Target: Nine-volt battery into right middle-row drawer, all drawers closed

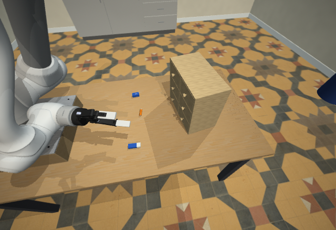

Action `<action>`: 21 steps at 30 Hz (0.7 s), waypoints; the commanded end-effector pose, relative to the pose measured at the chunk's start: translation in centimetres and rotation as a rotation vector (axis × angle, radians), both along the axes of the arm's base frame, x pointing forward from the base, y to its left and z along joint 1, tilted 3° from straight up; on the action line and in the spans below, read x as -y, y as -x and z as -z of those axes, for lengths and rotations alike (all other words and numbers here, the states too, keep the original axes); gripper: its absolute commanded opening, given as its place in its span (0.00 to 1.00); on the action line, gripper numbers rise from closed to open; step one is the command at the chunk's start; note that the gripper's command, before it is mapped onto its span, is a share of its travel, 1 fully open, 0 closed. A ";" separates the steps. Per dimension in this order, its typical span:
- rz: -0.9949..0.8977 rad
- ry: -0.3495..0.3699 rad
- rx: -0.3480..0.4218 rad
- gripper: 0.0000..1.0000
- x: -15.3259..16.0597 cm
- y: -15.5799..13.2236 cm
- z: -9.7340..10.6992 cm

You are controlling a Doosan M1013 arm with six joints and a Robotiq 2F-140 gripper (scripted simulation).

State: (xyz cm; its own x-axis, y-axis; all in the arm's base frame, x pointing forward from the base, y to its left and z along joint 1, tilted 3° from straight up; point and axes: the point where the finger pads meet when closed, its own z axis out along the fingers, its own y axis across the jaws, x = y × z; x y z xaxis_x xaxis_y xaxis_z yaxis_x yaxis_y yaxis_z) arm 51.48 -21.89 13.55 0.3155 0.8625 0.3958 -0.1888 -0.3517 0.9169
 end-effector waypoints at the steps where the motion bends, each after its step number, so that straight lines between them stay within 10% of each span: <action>1: 0.000 0.000 0.000 1.00 0.0 0.0 0.0; 21: -0.005 0.003 -0.004 1.00 0.0 0.0 -0.1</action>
